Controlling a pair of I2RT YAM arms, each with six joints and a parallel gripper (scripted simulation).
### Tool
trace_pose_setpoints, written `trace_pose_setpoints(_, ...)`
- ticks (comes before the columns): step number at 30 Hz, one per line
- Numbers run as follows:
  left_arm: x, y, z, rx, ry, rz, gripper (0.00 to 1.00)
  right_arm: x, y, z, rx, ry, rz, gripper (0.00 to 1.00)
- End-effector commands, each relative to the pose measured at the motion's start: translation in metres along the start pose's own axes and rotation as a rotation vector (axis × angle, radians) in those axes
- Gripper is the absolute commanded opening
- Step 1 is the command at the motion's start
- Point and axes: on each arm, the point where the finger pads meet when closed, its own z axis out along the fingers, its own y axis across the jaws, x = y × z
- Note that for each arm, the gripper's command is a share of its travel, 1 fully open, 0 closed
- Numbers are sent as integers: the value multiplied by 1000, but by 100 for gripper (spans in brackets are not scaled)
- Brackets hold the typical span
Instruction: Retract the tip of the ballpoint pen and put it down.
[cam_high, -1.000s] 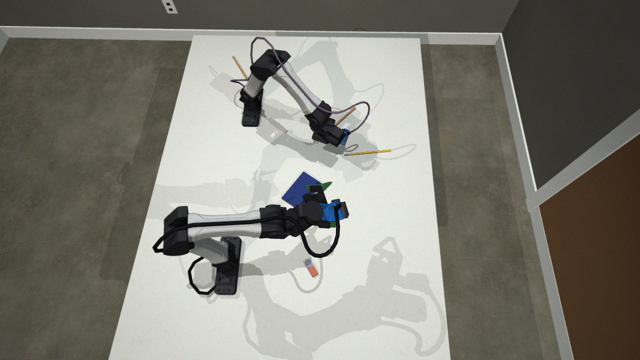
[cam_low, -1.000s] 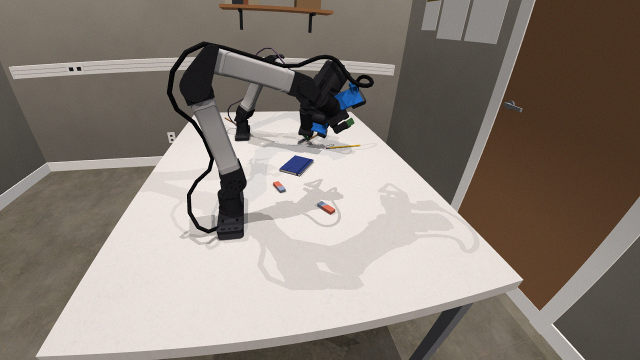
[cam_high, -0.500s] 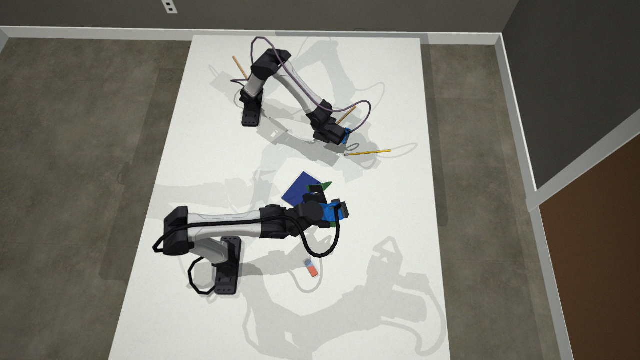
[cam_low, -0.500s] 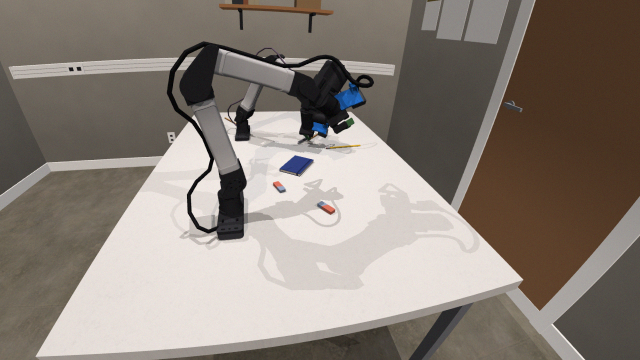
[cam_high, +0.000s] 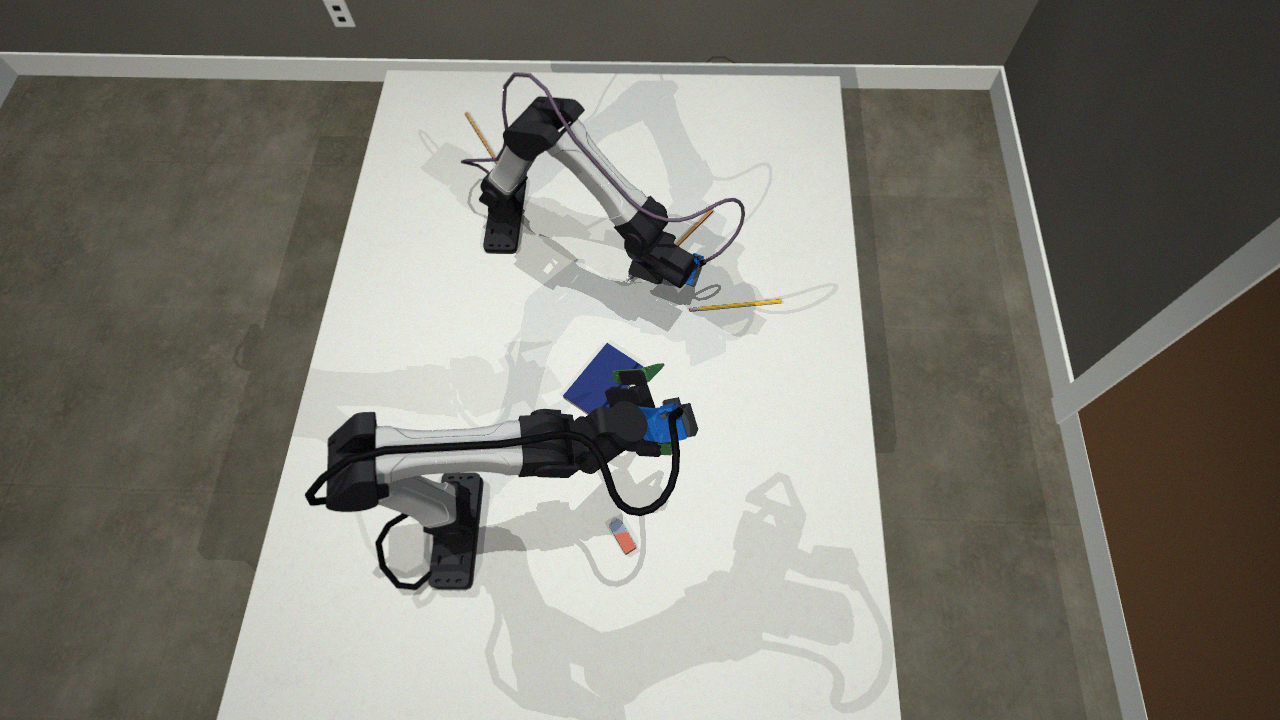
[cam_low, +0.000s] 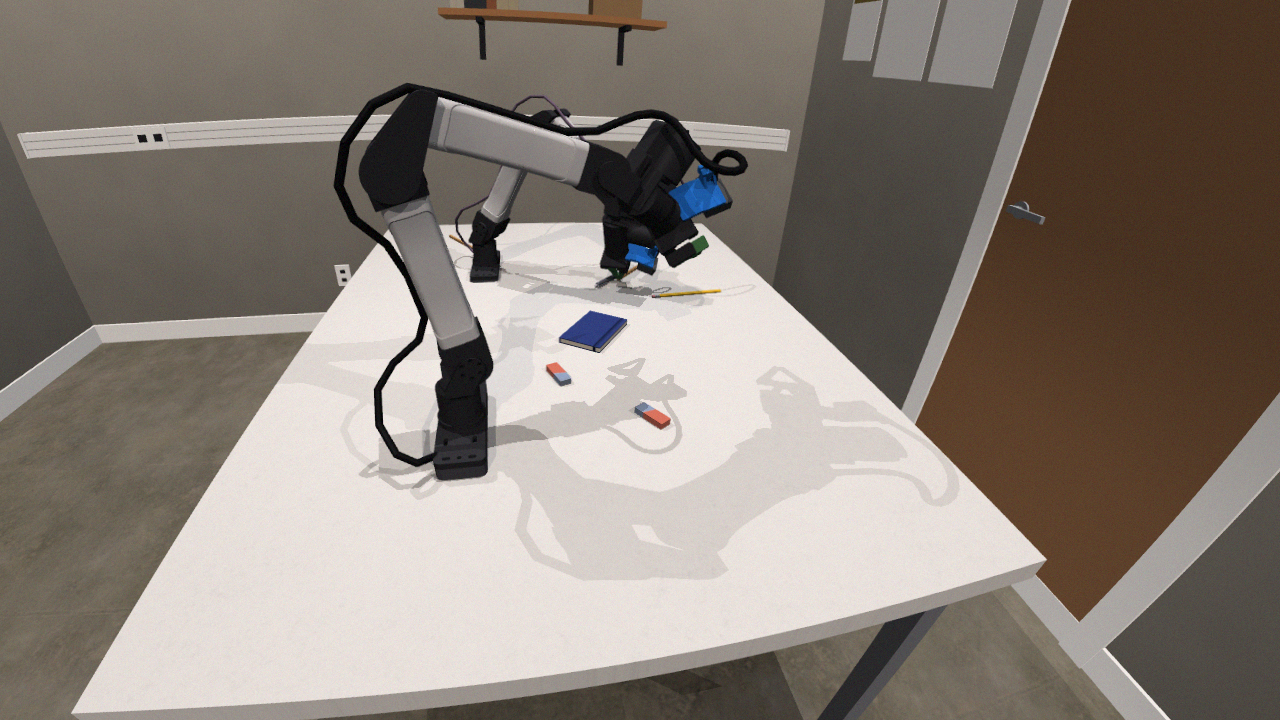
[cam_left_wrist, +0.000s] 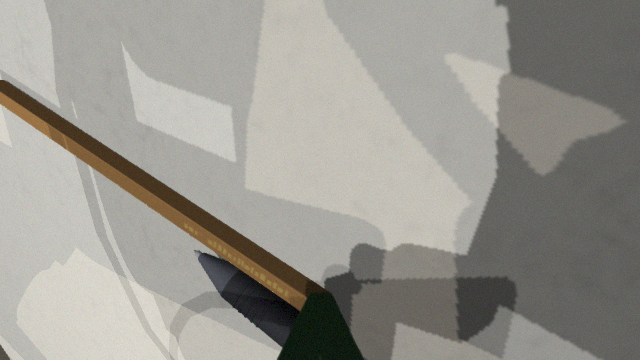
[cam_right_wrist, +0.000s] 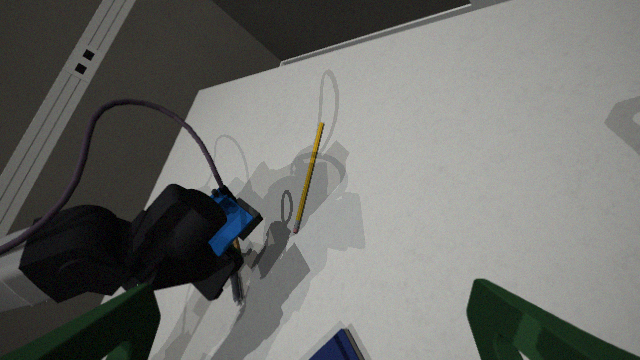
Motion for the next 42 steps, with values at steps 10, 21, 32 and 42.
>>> trace_pose_setpoints(10,-10,7,6,3,-13,-15,0,-5,5,-3,-8,-14,-12,100)
trace_pose_setpoints(21,-12,11,7,3,-15,-19,0,-5,5,-3,-8,-14,-12,100)
trace_pose_setpoints(32,-15,16,9,3,-17,-18,0,-5,5,-3,-8,-14,-12,100)
trace_pose_setpoints(42,-18,19,13,-2,-14,-19,0,-5,5,-3,-8,-14,-12,100)
